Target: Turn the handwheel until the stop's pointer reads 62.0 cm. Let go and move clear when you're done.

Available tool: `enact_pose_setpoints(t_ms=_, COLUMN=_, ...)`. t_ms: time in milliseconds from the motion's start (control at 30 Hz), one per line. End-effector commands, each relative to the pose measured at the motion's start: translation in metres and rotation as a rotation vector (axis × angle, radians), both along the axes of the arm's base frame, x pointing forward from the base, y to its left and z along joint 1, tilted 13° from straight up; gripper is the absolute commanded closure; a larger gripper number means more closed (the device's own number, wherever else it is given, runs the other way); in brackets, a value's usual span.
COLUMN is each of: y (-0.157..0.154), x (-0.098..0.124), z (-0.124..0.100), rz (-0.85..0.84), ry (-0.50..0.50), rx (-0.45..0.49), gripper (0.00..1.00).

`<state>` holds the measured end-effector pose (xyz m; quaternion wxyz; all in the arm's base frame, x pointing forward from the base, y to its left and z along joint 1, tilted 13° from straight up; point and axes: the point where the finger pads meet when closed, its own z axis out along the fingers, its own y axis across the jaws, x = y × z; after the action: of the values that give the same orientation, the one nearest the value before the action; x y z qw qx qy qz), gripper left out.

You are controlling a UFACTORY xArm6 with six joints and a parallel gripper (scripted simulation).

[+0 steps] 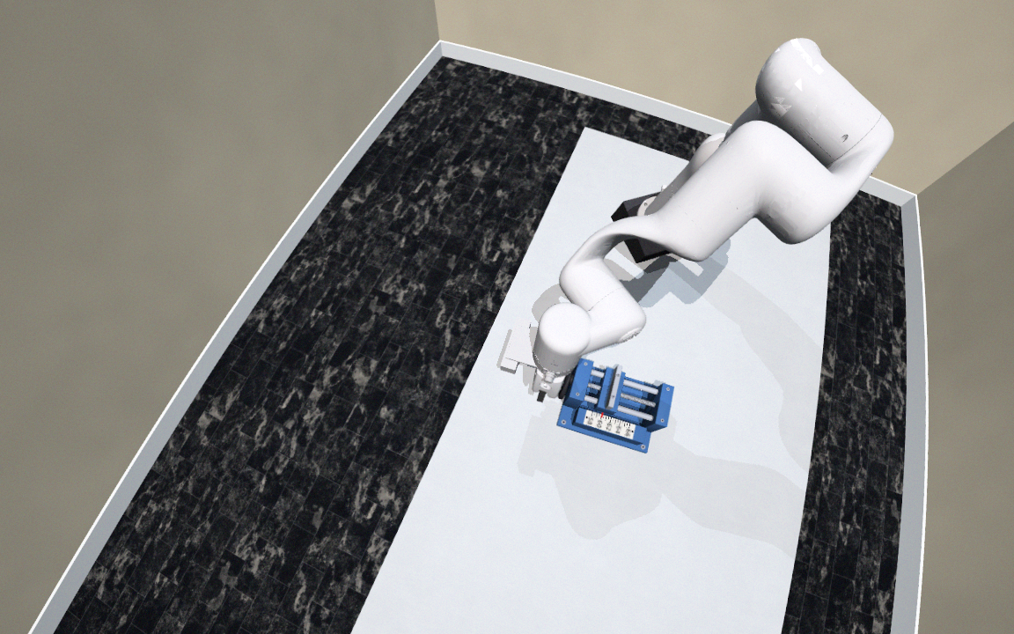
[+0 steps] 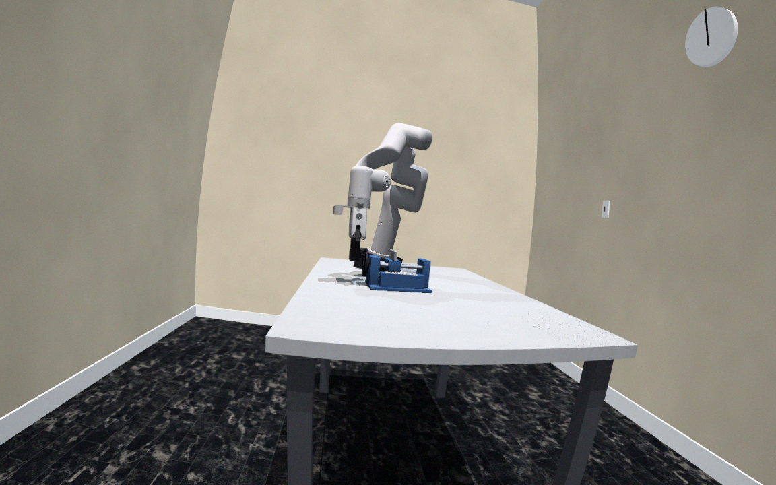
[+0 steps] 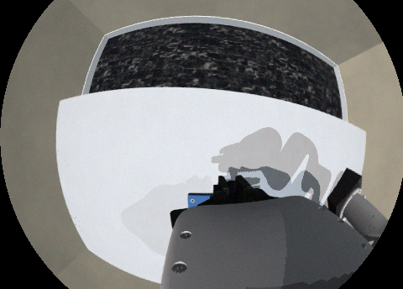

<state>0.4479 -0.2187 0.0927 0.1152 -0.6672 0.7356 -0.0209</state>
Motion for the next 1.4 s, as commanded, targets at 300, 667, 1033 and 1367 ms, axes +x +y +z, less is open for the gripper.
enact_pose_setpoints(t_ms=300, y=0.000, x=-0.015, z=0.004, rz=-0.001, ry=0.000, rx=-0.001, gripper=0.94)
enact_pose_setpoints(t_ms=667, y=0.002, x=-0.027, z=0.002, rz=-0.001, ry=0.000, rx=-0.001, gripper=0.94)
enact_pose_setpoints(t_ms=1033, y=0.005, x=-0.042, z=-0.010, rz=-0.001, ry=0.000, rx=-0.001, gripper=0.94)
enact_pose_setpoints(t_ms=1367, y=0.007, x=-0.047, z=-0.026, rz=-0.001, ry=0.000, rx=-0.001, gripper=0.94)
